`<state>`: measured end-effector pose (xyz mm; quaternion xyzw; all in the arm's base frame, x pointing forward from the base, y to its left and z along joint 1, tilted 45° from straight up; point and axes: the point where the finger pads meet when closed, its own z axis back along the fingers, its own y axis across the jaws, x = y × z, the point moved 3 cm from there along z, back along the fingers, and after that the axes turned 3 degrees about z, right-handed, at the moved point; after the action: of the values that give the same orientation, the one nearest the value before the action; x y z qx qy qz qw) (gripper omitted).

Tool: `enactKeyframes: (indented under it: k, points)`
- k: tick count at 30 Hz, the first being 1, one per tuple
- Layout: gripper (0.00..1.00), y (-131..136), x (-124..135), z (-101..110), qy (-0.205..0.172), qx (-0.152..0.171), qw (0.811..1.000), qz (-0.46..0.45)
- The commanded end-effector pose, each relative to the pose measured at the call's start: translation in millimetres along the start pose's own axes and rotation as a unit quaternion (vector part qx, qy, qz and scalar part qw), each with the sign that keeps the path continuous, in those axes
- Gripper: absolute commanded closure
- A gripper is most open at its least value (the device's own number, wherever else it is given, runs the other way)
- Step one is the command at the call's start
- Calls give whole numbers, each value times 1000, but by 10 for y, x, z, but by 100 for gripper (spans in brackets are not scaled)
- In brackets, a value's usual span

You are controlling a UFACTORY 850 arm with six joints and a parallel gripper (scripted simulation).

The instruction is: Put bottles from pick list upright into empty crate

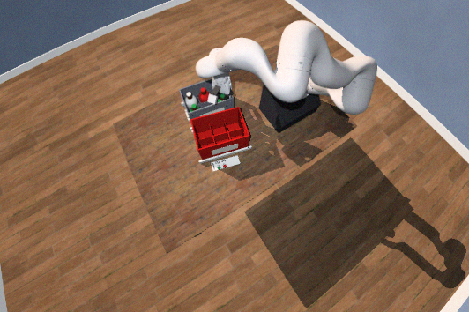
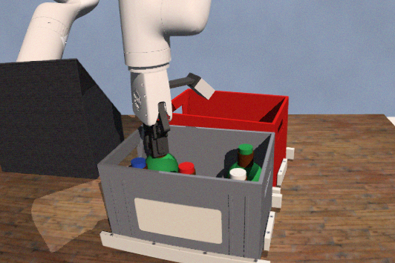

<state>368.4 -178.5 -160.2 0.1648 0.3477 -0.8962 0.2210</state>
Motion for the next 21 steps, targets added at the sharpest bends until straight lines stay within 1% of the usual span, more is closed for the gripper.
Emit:
enactKeyframes:
  k: [1,17,21]
  points:
    - [100,8,-4,9,0,1,1000,0]
    - [100,8,-4,259,0,1,1000,0]
    - [100,8,-4,293,0,1,1000,0]
